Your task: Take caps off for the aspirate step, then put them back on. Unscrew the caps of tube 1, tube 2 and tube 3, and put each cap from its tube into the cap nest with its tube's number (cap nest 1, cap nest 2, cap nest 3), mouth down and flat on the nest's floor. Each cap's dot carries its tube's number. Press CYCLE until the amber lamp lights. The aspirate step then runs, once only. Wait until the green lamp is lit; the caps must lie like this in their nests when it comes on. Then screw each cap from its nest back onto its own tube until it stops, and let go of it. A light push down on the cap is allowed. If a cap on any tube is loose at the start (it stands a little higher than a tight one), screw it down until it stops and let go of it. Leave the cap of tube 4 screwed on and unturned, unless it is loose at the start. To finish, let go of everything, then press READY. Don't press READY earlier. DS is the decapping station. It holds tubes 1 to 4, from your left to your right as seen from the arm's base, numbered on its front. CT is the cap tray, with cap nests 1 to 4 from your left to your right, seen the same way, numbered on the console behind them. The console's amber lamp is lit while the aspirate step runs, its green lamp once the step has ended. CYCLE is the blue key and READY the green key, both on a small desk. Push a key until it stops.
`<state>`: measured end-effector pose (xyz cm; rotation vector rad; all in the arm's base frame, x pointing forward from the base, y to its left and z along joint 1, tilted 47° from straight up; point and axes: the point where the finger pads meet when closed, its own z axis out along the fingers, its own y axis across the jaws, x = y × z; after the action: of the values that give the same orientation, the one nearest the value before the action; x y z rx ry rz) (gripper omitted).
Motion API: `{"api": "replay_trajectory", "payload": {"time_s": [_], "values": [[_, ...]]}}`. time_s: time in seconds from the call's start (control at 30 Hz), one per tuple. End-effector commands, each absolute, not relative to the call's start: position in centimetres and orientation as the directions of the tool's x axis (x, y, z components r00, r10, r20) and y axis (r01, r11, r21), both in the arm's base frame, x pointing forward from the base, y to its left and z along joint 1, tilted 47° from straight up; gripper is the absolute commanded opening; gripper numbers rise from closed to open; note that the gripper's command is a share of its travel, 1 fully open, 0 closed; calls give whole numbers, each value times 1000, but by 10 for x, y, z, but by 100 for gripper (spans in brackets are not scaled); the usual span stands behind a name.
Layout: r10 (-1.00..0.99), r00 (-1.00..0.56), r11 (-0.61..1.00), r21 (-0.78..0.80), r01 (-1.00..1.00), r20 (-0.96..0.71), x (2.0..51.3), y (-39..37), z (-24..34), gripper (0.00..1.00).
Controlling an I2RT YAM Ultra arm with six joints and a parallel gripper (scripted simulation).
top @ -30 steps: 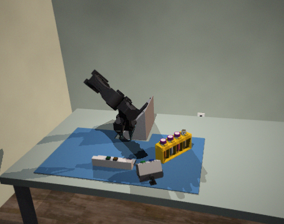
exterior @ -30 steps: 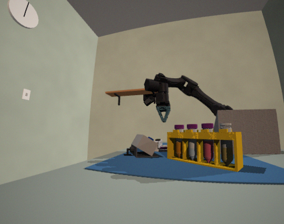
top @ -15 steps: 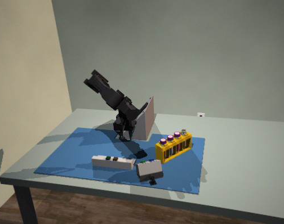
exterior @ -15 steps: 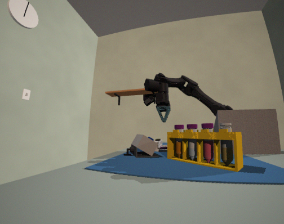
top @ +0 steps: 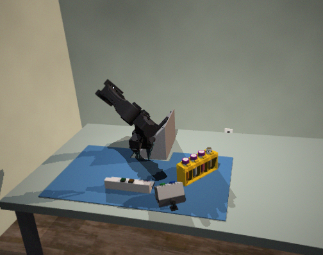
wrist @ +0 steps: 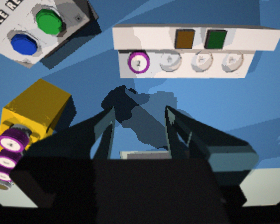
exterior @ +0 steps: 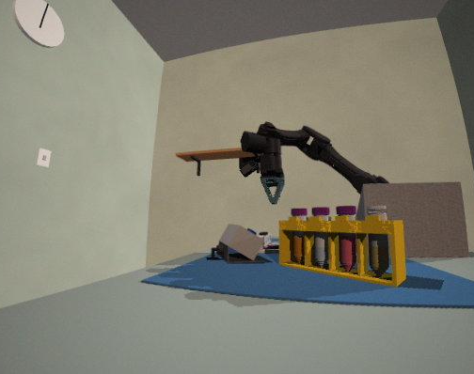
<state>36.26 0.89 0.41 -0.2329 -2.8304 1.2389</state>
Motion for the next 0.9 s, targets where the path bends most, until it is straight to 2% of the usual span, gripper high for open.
{"api": "replay_trajectory", "payload": {"time_s": [0.0, 0.63, 0.8, 0.87], "values": [[138, -990, 675, -728, 119, -35, 366, 16, 7, 47], [138, -990, 675, -728, 119, -35, 366, 16, 7, 47], [395, -861, 564, -655, 503, -321, 347, 43, -19, 49], [444, -812, 527, -623, 578, -378, 343, 48, -24, 49]]}}
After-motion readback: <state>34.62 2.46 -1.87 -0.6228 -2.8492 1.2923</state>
